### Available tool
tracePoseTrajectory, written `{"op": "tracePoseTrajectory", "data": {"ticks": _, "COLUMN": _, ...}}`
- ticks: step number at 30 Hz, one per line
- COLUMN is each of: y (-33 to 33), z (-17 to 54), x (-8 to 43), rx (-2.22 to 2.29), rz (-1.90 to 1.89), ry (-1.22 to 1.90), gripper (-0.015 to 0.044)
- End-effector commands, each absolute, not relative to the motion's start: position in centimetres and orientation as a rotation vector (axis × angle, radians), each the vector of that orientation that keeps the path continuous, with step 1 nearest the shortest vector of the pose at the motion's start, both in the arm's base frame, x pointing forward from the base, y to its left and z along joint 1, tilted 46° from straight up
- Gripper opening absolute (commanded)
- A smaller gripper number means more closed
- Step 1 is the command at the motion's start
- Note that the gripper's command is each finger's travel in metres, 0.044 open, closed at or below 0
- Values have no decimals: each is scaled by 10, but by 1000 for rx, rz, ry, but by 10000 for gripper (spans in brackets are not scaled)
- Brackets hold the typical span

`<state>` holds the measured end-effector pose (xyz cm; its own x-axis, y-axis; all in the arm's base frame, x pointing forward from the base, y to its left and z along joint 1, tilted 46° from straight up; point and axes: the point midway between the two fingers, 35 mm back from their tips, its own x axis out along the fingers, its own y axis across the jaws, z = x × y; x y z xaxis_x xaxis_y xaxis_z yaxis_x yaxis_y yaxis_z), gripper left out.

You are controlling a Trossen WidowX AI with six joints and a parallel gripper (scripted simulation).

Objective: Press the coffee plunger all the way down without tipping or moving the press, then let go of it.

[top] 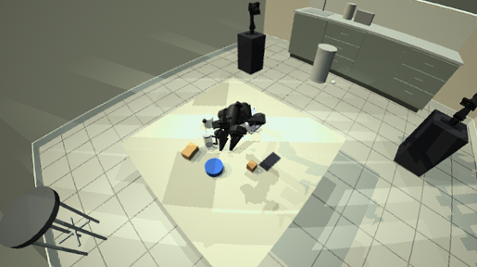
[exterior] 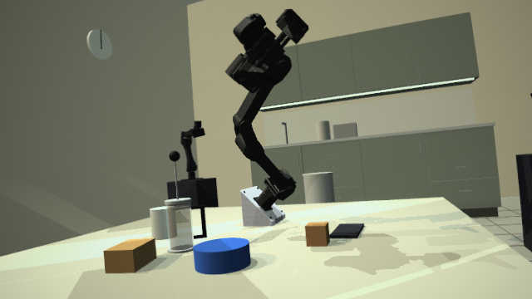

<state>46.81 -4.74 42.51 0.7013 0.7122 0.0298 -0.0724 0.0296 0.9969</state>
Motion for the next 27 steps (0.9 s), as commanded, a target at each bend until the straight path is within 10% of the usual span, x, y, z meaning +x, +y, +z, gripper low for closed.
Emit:
{"op": "tracePoseTrajectory", "data": {"ticks": 1, "y": -49, "z": 427, "x": 467, "rx": 1425, "rz": 656, "ry": 564, "gripper": 426}}
{"op": "tracePoseTrajectory", "data": {"ticks": 27, "y": -129, "z": 560, "x": 333, "rx": 1271, "rz": 516, "ry": -7, "gripper": 440}}
